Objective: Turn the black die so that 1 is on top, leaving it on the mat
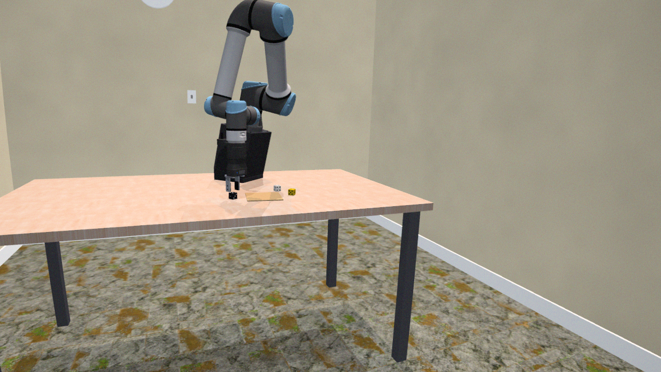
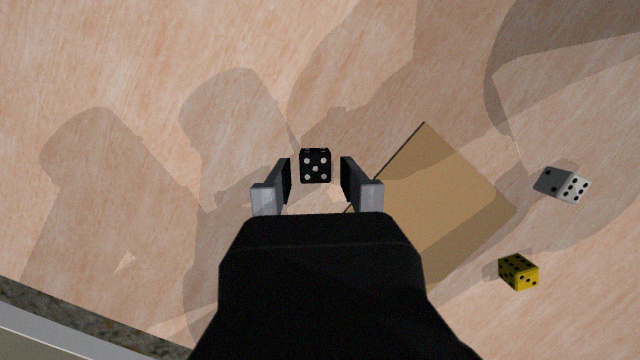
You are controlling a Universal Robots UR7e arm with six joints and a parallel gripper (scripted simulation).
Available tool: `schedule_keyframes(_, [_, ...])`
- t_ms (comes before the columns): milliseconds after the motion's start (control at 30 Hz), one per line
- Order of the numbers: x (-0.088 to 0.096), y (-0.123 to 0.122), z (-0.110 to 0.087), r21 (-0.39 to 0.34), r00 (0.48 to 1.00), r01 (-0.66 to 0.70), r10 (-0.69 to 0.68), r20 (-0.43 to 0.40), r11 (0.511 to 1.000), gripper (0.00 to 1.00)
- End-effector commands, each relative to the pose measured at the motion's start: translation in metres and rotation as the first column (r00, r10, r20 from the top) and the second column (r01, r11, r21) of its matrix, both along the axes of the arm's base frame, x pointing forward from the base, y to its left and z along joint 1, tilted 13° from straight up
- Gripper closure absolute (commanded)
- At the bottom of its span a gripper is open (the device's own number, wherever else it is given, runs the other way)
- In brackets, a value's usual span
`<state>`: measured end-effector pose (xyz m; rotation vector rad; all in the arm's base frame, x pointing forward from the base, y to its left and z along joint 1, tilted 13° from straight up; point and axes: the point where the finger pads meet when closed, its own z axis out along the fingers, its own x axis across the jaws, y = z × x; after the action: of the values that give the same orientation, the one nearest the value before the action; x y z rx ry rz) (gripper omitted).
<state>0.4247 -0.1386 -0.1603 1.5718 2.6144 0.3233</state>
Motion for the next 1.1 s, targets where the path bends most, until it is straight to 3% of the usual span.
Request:
schedule_keyframes(0, [0.001, 0.000, -0.001, -0.001, 1.000, 0.000, 0.000, 0.001, 1.000, 0.21])
schedule_keyframes(633, [0.005, 0.004, -0.027, -0.001, 1.000, 0.000, 0.000, 0.001, 1.000, 0.21])
schedule_keyframes(1067, [0.006, 0.004, -0.030, -0.001, 1.000, 0.000, 0.000, 0.001, 1.000, 0.21])
